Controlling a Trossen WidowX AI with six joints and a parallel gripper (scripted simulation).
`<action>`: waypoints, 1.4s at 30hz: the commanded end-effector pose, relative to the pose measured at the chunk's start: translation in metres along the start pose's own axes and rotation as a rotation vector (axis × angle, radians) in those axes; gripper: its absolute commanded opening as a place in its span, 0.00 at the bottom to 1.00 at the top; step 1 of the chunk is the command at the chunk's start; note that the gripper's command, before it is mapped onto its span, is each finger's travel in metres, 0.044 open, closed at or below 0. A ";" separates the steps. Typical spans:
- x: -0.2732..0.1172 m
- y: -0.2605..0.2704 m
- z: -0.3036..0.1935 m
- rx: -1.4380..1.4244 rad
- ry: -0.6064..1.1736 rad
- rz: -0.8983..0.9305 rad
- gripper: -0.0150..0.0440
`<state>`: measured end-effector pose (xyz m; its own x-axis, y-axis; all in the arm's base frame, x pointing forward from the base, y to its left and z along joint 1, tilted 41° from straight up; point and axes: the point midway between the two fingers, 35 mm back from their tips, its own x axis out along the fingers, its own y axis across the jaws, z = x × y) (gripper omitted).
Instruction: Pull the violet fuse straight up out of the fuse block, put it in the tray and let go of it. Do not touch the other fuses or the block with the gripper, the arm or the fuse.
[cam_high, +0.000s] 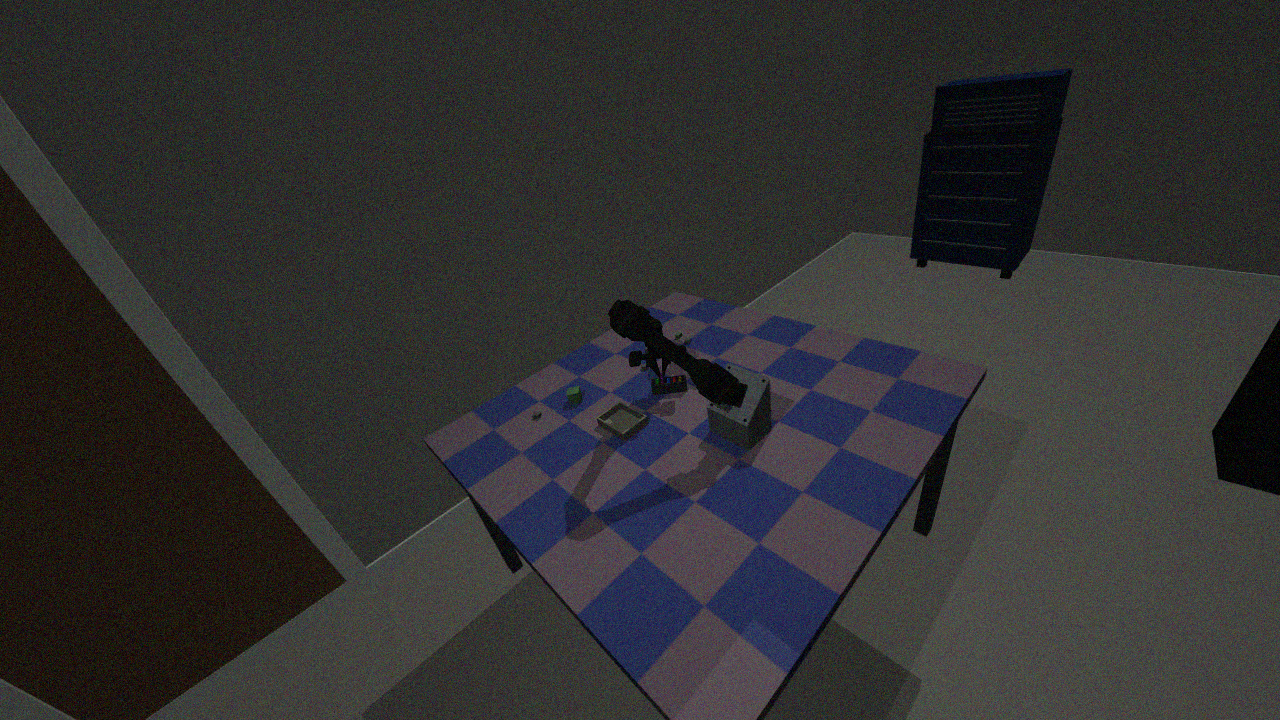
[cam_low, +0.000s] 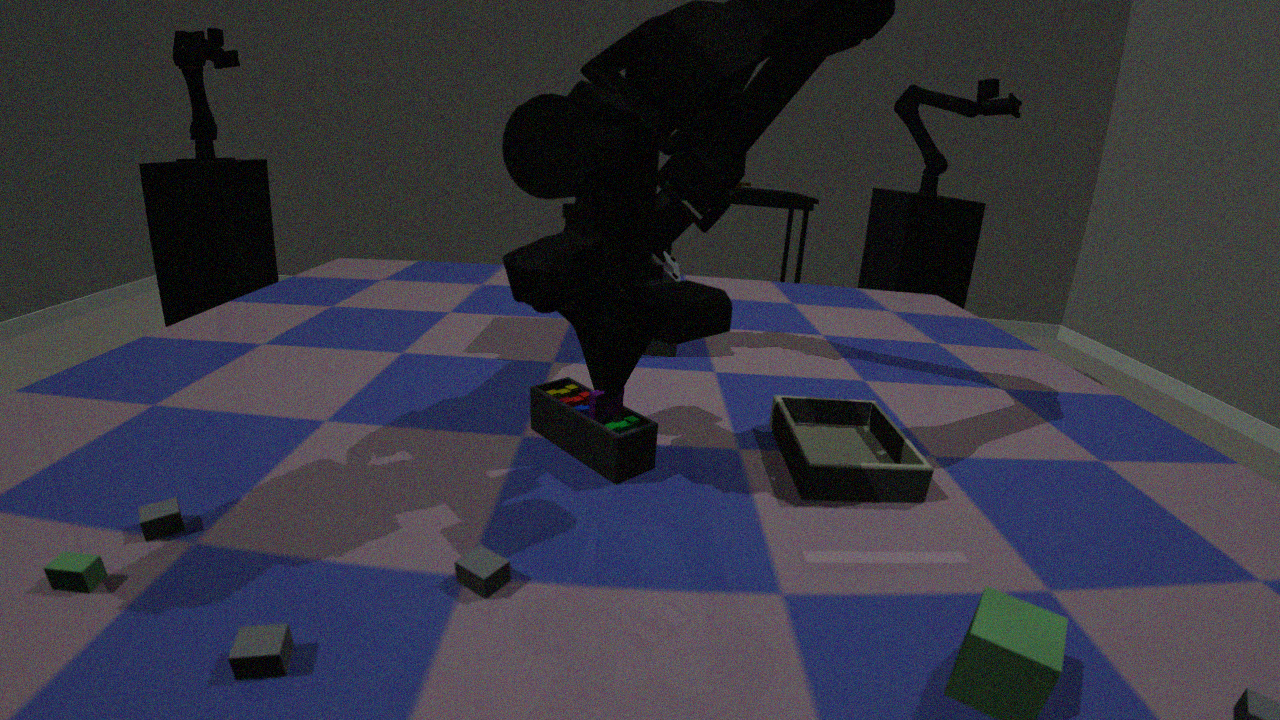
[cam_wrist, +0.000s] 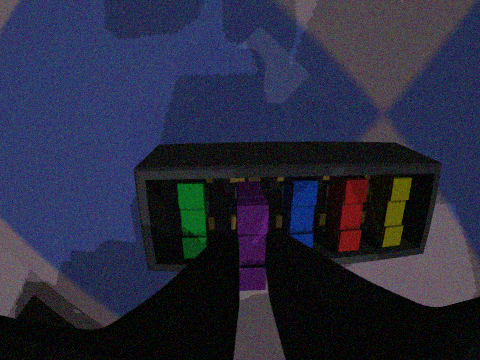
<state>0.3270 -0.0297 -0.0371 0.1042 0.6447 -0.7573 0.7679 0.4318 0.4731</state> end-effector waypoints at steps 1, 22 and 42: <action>-0.002 0.000 0.000 -0.005 -0.002 -0.003 0.25; -0.013 0.000 0.000 -0.003 -0.002 -0.002 0.25; -0.034 0.000 0.000 -0.003 -0.002 -0.002 0.25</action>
<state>0.3231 -0.0476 -0.0159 0.1020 0.6461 -0.7564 0.7701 0.4301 0.4712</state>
